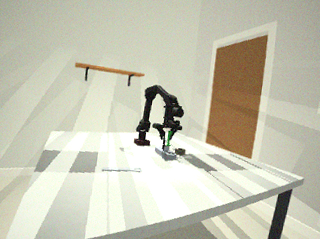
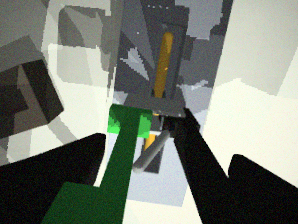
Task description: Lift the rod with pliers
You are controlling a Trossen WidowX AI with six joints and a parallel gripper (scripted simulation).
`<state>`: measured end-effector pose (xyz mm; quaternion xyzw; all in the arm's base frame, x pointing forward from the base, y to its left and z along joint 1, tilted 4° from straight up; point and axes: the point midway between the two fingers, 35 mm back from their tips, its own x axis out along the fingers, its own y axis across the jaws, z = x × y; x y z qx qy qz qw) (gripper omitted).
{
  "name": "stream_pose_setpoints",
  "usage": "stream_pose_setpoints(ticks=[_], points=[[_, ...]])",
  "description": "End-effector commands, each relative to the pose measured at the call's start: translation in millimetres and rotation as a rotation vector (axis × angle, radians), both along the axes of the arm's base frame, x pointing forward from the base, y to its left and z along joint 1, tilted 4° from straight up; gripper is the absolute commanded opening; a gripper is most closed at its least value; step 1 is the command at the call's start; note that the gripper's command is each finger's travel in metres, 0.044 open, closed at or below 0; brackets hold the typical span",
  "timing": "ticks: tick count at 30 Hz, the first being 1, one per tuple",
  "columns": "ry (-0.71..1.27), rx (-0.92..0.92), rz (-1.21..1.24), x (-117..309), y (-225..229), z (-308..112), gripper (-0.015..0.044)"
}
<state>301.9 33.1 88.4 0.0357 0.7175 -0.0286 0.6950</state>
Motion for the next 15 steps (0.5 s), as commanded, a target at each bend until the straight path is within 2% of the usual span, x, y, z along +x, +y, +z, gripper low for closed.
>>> stream_pose_setpoints(ticks=[1, 15], points=[[-0.001, 0.000, -0.005, 0.7, 0.8, -0.7, 0.0278], [-0.001, 0.000, -0.005, 0.8, 2.3, -0.7, 0.0259]])
